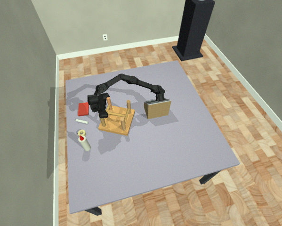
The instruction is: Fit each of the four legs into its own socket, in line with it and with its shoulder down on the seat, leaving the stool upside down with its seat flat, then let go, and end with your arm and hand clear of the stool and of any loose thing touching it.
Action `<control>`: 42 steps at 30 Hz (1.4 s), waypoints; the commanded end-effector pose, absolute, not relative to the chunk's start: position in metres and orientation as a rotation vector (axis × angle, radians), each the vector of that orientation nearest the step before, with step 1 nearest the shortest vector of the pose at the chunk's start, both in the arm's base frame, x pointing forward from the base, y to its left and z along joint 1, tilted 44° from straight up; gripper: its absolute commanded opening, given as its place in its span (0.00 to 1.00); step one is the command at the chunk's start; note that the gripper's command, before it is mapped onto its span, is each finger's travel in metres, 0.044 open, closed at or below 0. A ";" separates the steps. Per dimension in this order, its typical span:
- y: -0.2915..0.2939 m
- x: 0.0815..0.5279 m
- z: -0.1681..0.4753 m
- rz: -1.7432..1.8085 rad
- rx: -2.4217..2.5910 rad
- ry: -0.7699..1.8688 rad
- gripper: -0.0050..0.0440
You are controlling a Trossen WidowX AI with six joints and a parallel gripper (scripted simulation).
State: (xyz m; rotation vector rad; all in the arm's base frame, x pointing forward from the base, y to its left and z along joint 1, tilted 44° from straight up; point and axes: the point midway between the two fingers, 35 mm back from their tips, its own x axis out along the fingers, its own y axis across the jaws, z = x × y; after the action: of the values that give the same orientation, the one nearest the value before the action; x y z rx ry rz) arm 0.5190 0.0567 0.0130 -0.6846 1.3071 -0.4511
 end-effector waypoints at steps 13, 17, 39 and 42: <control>0.052 0.518 0.006 -0.469 -0.685 1.315 0.10; 0.052 0.518 0.005 -0.469 -0.685 1.315 0.10; 0.050 0.518 0.003 -0.469 -0.685 1.315 0.10; 0.050 0.518 0.003 -0.469 -0.685 1.315 0.10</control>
State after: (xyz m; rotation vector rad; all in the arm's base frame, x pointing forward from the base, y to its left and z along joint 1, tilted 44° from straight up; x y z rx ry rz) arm 0.5188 0.0571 0.0125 -0.6946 1.2976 -0.4649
